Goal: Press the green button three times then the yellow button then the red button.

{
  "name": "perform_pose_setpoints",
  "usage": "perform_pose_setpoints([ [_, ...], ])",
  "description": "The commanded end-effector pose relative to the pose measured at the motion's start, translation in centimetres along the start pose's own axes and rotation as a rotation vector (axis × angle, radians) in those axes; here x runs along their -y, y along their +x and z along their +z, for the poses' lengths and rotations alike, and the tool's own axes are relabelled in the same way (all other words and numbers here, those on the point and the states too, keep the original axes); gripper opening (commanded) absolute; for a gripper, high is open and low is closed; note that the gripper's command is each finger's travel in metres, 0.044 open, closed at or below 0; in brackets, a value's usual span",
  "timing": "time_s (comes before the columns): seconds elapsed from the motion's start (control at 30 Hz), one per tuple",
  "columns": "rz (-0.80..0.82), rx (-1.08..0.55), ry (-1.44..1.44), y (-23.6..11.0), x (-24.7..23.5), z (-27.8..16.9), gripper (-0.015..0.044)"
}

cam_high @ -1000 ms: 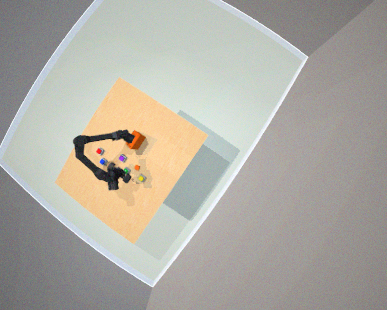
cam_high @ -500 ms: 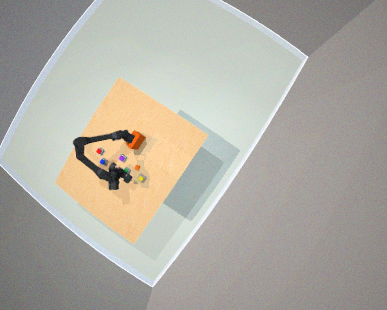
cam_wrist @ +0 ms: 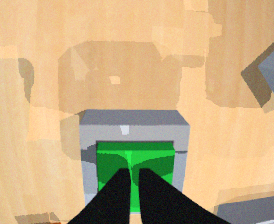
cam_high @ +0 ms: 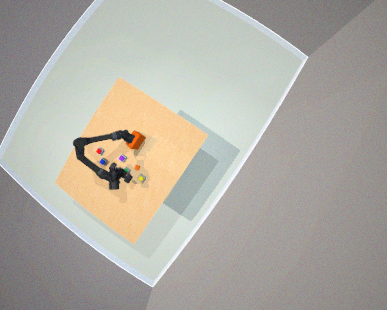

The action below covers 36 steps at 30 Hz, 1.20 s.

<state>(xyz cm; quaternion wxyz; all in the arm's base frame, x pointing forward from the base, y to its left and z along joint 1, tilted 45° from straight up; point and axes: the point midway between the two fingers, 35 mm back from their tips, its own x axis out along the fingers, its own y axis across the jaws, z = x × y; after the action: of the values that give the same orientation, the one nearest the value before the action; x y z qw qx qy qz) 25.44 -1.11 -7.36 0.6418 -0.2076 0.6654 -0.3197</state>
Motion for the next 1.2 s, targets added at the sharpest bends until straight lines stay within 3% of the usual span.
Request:
perform_pose_setpoints([
  [0.0, -0.005, -0.006, -0.01, 0.2, 0.1, -0.3, 0.002],
  [0.3, -0.005, -0.006, -0.01, 0.2, 0.1, -0.3, 0.002],
  [0.43, -0.003, -0.005, -0.01, -2.8, 0.0, -0.2, 0.002],
  [0.6, -0.003, -0.006, -0.011, -3.3, 0.0, -0.2, 0.002],
  [0.77, -0.001, -0.007, -0.011, -9.0, -0.1, -0.2, 0.002],
  [0.93, -0.001, -0.006, -0.011, -9.3, -0.3, -0.2, 0.002],
  [1.17, 0.01, -0.006, -0.012, -9.8, -10.0, -1.6, 0.002],
])
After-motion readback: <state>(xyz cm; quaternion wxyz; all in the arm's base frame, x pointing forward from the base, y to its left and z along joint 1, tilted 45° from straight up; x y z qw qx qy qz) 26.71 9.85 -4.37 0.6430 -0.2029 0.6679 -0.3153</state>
